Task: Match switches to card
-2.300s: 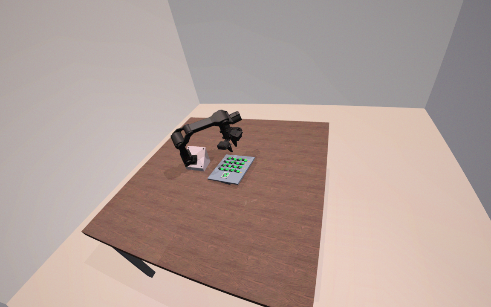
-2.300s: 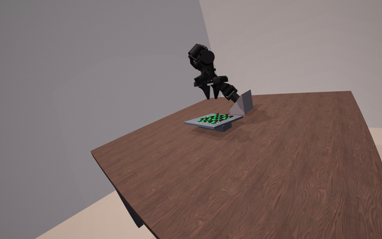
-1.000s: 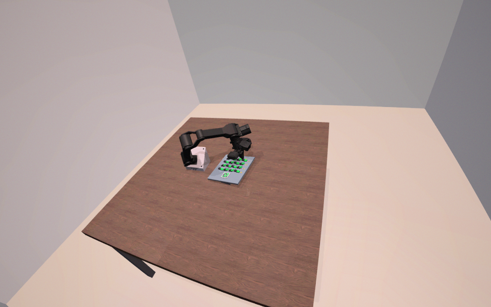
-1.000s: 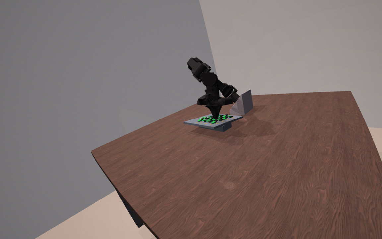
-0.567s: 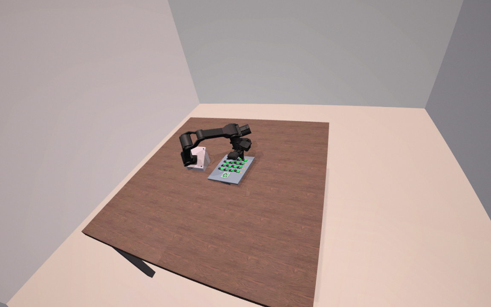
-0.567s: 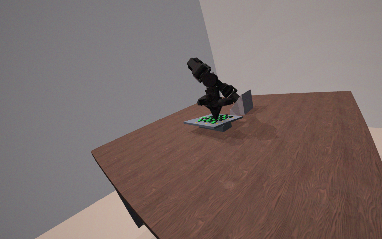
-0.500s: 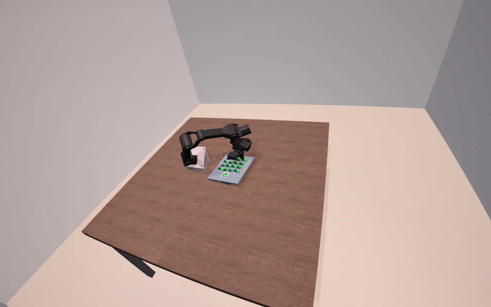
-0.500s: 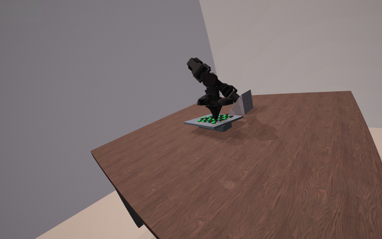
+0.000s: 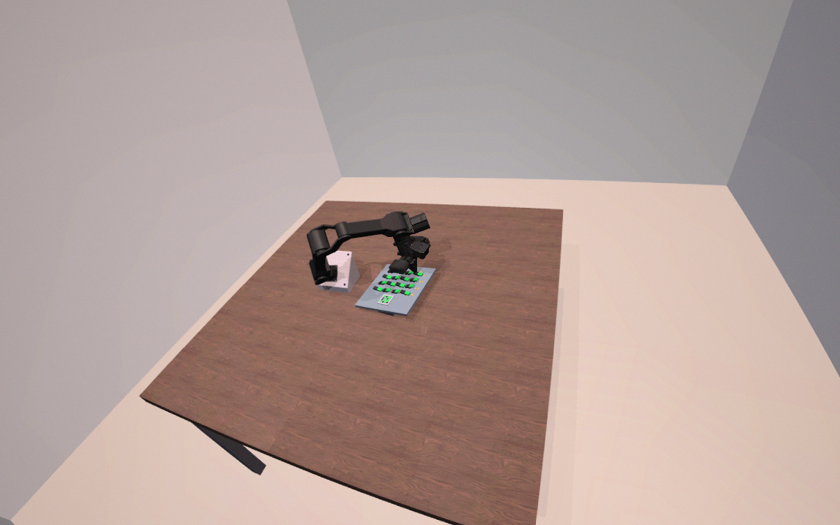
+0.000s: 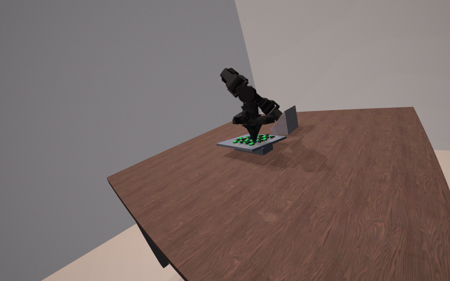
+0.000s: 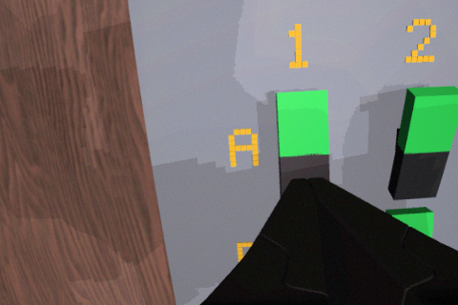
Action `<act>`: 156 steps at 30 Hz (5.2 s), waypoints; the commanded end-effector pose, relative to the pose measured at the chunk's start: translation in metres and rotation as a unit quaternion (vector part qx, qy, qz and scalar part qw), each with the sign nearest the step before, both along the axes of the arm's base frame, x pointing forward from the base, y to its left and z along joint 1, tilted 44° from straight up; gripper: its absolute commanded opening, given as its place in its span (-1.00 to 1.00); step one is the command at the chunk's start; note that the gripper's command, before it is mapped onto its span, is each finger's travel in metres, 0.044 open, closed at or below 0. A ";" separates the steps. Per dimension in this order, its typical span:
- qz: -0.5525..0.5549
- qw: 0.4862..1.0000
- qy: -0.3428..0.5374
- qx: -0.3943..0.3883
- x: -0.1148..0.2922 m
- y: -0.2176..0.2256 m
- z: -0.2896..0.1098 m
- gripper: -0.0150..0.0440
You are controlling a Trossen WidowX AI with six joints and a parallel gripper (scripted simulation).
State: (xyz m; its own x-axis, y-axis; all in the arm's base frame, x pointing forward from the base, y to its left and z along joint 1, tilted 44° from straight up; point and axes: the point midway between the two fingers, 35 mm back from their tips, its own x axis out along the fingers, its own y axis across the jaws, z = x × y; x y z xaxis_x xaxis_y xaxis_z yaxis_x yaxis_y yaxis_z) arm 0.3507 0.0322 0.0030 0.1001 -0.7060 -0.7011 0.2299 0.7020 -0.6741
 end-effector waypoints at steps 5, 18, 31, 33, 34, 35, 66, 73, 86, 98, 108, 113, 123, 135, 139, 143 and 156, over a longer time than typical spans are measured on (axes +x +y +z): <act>0.001 1.000 0.001 -0.002 0.000 -0.001 -0.001 -0.49; 0.001 1.000 0.001 -0.002 0.000 -0.003 -0.002 -0.49; 0.001 1.000 0.001 -0.002 0.000 -0.004 -0.004 -0.49; 0.001 1.000 0.001 -0.002 0.000 -0.004 -0.004 -0.49; 0.001 1.000 0.001 -0.002 0.000 -0.004 -0.004 -0.49; 0.001 1.000 0.001 -0.002 0.000 -0.004 -0.004 -0.49; 0.000 1.000 0.006 -0.002 -0.056 -0.021 0.060 -0.49; 0.001 1.000 0.004 -0.003 -0.056 -0.027 0.054 -0.49; 0.001 1.000 0.003 -0.003 -0.055 -0.042 0.040 -0.49; 0.001 1.000 0.003 -0.004 -0.055 -0.044 0.038 -0.49; 0.001 1.000 0.003 -0.004 -0.055 -0.044 0.038 -0.49; 0.001 1.000 0.003 -0.004 -0.055 -0.044 0.038 -0.49; 0.001 1.000 0.003 -0.004 -0.054 -0.045 0.037 -0.49; 0.001 1.000 0.003 -0.004 -0.054 -0.046 0.036 -0.49; 0.001 1.000 0.003 -0.004 -0.054 -0.046 0.035 -0.49; 0.001 1.000 0.003 -0.004 -0.054 -0.047 0.035 -0.49; 0.001 1.000 0.003 -0.004 -0.054 -0.048 0.034 -0.49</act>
